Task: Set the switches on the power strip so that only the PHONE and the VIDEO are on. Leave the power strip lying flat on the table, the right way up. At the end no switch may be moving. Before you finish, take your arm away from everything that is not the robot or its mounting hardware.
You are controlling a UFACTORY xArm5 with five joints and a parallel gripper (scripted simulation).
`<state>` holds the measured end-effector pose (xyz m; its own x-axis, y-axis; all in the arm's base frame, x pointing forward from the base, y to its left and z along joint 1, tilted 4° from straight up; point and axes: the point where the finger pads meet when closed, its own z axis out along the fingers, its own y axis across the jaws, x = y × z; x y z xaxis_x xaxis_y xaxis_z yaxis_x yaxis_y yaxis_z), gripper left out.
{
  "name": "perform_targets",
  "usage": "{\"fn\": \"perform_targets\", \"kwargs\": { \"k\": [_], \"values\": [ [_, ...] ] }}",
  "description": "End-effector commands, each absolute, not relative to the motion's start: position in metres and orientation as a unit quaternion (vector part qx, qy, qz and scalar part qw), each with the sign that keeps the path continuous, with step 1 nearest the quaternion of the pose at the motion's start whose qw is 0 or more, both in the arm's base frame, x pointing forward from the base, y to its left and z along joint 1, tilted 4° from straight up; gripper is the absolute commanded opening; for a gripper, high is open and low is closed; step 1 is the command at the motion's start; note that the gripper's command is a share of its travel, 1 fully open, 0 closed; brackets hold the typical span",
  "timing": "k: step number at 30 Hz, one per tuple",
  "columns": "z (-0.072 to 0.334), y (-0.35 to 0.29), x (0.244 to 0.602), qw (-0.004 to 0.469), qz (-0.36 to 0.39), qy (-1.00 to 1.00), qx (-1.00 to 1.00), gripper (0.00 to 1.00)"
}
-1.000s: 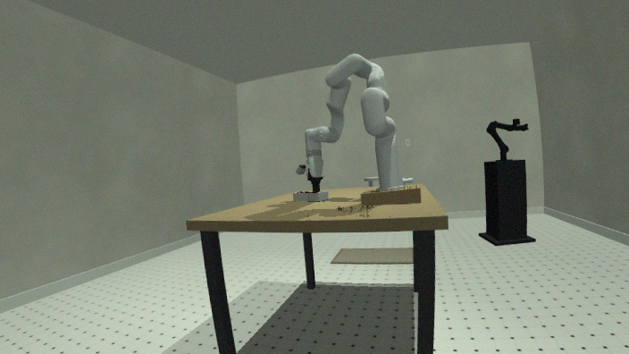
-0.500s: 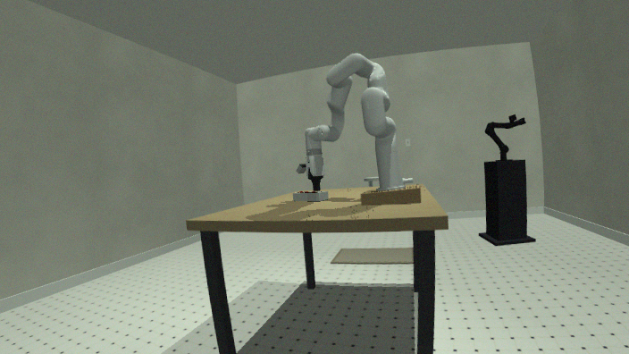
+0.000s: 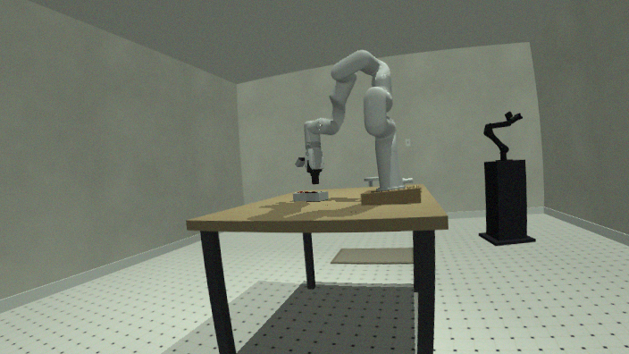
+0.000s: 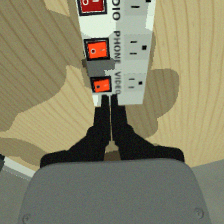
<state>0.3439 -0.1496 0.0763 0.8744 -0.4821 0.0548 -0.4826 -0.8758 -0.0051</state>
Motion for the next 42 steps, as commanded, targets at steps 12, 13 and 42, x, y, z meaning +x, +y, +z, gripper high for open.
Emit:
{"fn": "perform_targets", "kwargs": {
  "k": [12, 13, 42],
  "values": [
    [0.079, -0.149, 0.345, 0.004, 0.028, -0.249, 0.968, 0.00],
    [0.079, -0.149, 0.345, 0.004, 0.028, -0.249, 0.968, 0.00],
    [0.155, -0.148, 0.340, 0.004, 0.028, -0.249, 0.968, 1.00]
  ]
}}
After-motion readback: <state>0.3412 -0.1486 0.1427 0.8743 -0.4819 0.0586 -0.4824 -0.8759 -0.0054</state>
